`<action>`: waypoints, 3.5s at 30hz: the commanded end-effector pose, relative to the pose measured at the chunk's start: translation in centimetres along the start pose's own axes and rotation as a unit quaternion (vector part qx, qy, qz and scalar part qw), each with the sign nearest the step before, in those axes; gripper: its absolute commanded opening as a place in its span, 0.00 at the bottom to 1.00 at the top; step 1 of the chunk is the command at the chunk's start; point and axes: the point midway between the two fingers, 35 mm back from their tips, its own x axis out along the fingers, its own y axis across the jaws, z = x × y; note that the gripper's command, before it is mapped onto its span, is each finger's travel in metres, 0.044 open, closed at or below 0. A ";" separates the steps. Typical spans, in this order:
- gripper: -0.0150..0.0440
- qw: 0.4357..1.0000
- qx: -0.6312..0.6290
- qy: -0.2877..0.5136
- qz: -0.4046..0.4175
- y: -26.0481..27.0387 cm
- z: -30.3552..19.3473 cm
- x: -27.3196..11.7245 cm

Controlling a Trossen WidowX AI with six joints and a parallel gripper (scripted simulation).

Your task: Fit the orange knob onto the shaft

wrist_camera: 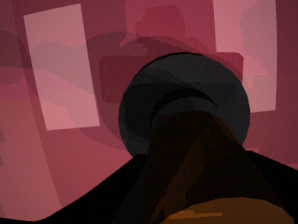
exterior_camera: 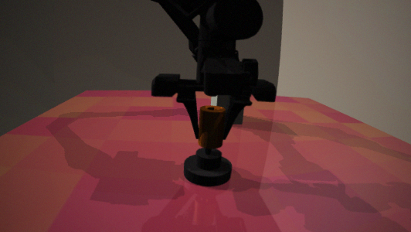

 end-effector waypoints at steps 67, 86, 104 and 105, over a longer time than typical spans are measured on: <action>0.25 0.999 -0.039 -0.002 -0.002 -0.1 0.0 -0.5; 0.25 0.999 -0.052 -0.002 -0.002 -0.2 -0.1 -0.4; 0.25 0.999 -0.052 -0.002 -0.002 -0.1 0.2 -0.4; 0.25 0.999 -0.052 -0.002 -0.002 -0.1 0.2 -0.4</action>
